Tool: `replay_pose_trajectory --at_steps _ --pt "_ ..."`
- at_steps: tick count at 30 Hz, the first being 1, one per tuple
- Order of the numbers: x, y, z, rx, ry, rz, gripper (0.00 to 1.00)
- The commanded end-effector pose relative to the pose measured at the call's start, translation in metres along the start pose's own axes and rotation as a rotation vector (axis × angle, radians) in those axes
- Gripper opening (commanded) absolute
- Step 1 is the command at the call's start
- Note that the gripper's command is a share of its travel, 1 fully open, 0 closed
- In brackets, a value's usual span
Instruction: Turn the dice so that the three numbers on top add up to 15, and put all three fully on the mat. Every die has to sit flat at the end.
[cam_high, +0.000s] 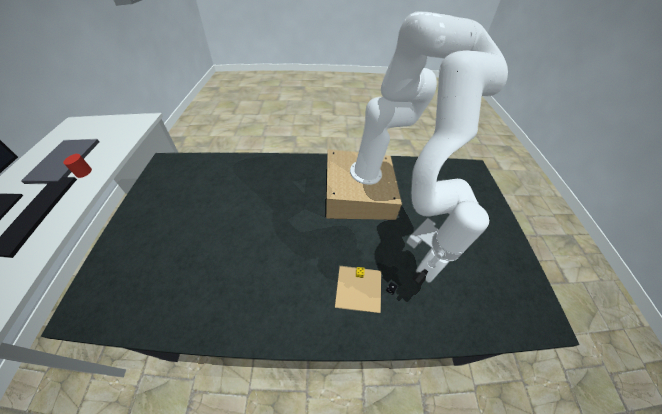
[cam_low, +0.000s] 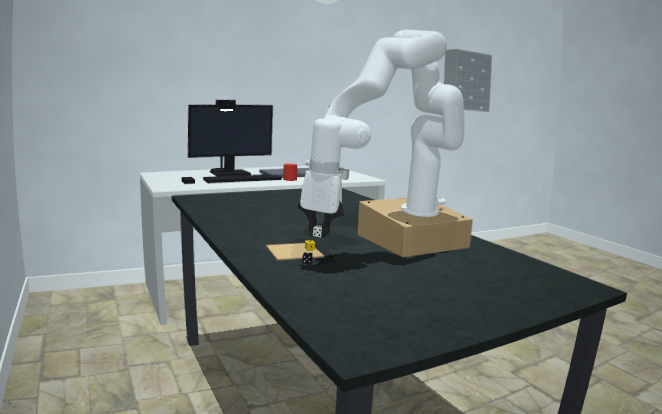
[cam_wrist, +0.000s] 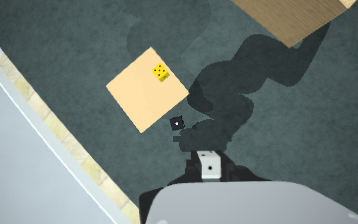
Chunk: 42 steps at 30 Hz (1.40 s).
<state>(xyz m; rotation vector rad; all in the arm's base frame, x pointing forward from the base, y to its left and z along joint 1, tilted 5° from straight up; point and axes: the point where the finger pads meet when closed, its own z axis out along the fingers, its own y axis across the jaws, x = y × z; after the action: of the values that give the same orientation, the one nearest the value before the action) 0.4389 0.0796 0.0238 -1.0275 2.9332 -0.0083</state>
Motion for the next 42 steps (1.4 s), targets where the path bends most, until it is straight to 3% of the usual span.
replay_pose_trajectory --at_steps 1,11,23,27,36,39,42 --pt "-0.010 -0.005 0.001 0.000 0.000 0.174 0.21" --pt "-0.025 -0.012 0.004 0.000 0.000 0.465 0.21" --pt "-0.027 -0.012 0.005 0.009 -0.035 0.488 0.21" --pt "-0.026 -0.012 0.005 0.033 -0.132 0.492 0.21" --pt "-0.023 -0.010 0.005 0.107 -0.452 0.504 0.21" --pt "-0.023 -0.010 0.005 0.109 -0.458 0.504 0.21" --pt "-0.022 -0.009 0.005 0.135 -0.584 0.508 0.21"
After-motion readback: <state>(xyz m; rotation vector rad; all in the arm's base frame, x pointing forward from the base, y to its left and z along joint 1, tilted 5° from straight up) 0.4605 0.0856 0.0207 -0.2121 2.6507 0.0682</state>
